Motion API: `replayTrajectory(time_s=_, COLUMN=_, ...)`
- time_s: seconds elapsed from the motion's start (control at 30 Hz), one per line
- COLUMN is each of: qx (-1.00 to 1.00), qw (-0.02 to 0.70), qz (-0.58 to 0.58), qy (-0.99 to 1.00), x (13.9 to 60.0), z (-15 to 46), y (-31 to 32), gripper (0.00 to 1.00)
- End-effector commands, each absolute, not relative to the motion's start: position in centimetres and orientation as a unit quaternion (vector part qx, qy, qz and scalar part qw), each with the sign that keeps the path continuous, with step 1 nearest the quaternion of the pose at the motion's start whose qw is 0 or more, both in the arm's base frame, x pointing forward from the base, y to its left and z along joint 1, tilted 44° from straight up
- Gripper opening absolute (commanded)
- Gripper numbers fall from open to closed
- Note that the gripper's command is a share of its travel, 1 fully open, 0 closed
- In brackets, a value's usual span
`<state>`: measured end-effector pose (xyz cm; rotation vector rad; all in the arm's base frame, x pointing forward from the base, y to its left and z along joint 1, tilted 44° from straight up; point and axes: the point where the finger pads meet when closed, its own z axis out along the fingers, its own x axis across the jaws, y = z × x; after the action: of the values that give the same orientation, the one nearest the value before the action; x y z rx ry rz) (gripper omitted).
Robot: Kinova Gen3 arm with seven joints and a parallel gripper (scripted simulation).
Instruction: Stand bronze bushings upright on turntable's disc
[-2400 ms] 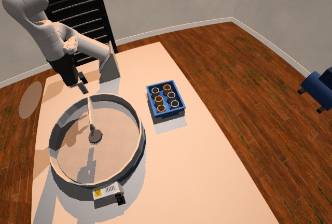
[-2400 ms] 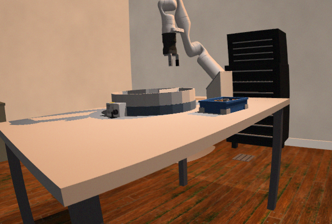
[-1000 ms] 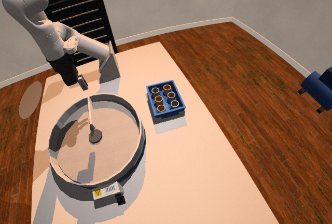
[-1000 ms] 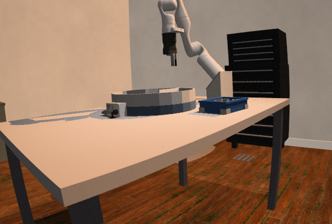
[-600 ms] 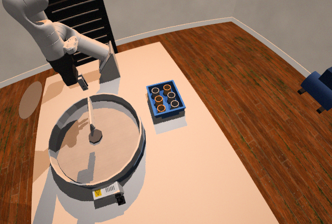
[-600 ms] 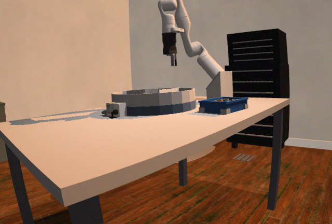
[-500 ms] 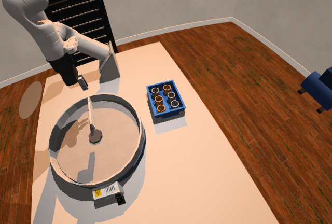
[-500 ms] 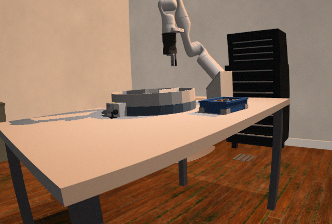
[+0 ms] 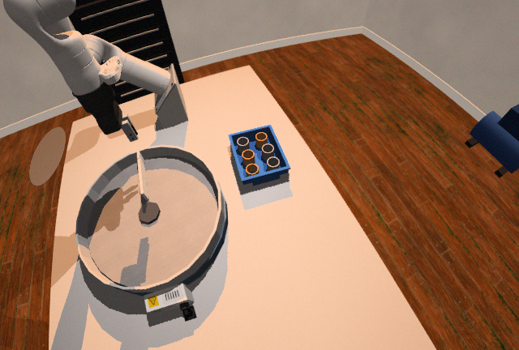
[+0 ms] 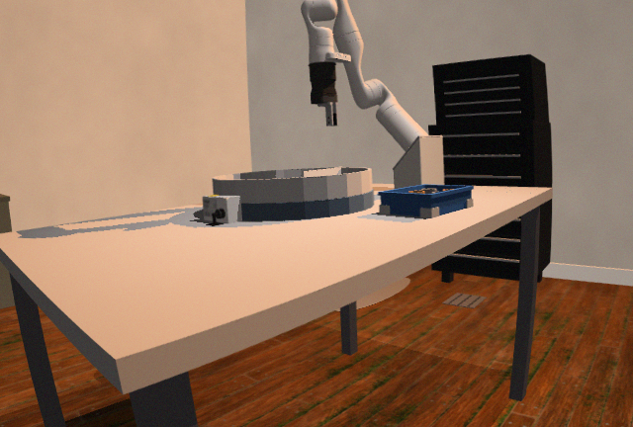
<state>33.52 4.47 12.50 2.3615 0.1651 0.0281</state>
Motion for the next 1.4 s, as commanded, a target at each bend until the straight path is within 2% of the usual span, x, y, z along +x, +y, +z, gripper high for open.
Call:
replayTrajectory(time_s=0.0, qx=0.924, qw=0.377, qz=0.011, qy=0.065, x=33.5, z=12.5, y=4.5, gripper=0.36)
replayTrajectory(time_s=0.5, qx=0.924, qw=0.377, qz=0.012, qy=0.065, x=33.8, z=11.1, y=5.3, gripper=0.36)
replayTrajectory(time_s=0.67, qx=0.924, qw=0.377, qz=0.012, qy=0.065, x=34.3, z=5.9, y=8.1, gripper=0.36)
replayTrajectory(time_s=0.73, qx=0.924, qw=0.377, qz=0.012, qy=0.065, x=34.3, z=5.9, y=8.1, gripper=0.36)
replayTrajectory(time_s=1.23, qx=0.924, qw=0.377, qz=0.012, qy=0.065, x=36.2, z=-11.1, y=17.3, gripper=0.36)
replayTrajectory(time_s=1.37, qx=0.924, qw=0.377, qz=0.012, qy=0.065, x=36.4, z=-12.6, y=18.2, gripper=0.36)
